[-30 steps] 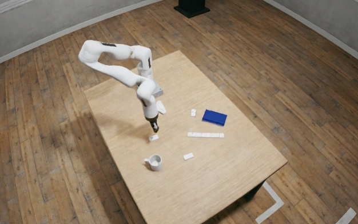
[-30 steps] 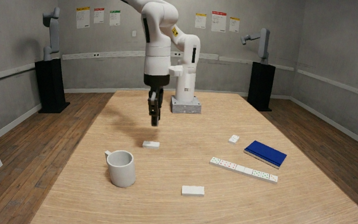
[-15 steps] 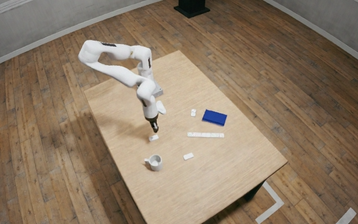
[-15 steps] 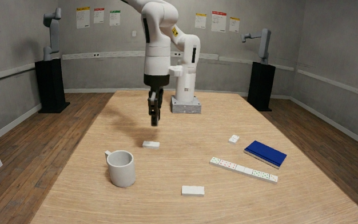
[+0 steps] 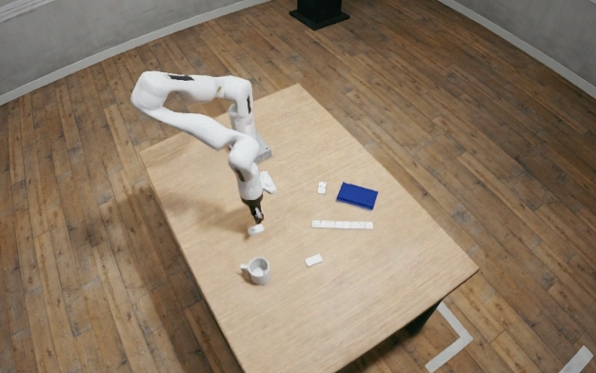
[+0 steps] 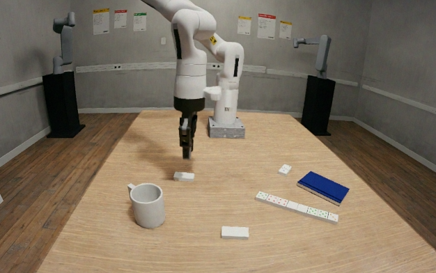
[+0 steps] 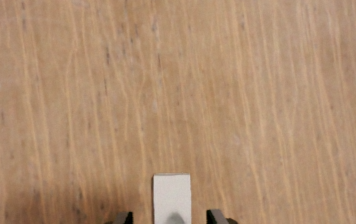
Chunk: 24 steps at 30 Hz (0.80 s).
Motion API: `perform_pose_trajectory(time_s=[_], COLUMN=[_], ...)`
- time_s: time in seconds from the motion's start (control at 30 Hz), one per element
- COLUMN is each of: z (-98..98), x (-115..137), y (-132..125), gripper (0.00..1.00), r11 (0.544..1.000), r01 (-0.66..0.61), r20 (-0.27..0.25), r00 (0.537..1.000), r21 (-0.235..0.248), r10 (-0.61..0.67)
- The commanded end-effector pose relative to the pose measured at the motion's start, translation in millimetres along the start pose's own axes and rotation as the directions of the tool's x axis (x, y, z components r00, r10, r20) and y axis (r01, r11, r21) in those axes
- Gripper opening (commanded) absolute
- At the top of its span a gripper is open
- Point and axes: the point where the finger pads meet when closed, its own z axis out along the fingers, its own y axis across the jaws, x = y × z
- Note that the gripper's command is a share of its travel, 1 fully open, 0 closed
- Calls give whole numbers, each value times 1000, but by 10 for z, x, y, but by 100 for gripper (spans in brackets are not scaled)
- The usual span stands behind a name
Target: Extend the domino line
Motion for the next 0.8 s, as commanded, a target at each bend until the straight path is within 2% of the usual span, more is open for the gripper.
perform_pose_trajectory(time_s=[0.0, 0.77], z=[96, 458], x=[39, 30], y=[0, 17], gripper=[49, 49], r11=[1000, 1000], r01=[2, -1], r20=[-8, -8], r00=[1000, 1000], r21=[0, -1], r10=[-2, 1])
